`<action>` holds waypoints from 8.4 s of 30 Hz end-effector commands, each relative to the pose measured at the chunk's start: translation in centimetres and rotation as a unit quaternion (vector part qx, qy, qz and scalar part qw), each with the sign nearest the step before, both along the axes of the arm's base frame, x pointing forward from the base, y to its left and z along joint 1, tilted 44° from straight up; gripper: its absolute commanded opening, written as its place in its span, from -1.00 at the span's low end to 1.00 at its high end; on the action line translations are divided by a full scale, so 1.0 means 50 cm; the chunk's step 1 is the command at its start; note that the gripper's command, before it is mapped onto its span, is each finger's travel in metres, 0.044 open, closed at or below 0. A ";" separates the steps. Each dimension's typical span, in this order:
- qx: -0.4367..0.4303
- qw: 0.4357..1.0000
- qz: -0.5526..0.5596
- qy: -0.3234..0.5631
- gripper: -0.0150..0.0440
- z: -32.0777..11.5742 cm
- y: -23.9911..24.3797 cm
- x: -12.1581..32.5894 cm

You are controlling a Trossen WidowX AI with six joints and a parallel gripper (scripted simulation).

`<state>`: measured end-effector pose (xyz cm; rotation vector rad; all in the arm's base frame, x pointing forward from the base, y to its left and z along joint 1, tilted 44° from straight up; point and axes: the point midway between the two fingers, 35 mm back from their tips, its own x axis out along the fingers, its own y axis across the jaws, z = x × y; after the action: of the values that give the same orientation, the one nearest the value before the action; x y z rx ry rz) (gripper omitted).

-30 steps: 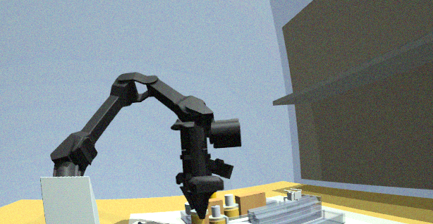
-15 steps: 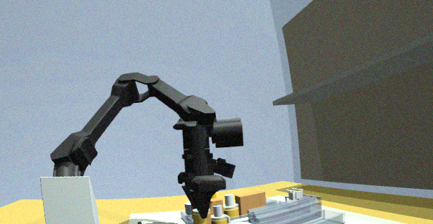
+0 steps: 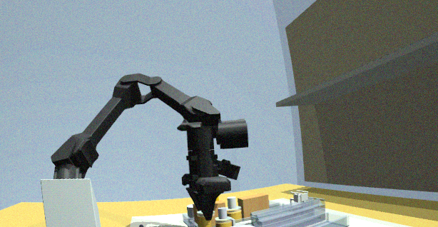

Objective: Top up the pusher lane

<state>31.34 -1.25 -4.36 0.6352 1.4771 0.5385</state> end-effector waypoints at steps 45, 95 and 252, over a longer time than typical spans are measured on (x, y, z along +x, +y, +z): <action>0.000 1.000 -0.004 -0.015 -0.49 0.008 -0.005 0.036; 0.000 1.000 -0.004 -0.015 -0.49 0.006 -0.003 0.042; 0.001 1.000 -0.004 -0.015 -0.49 -0.032 0.033 0.025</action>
<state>32.45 0.37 -6.04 0.6332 1.4595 0.5331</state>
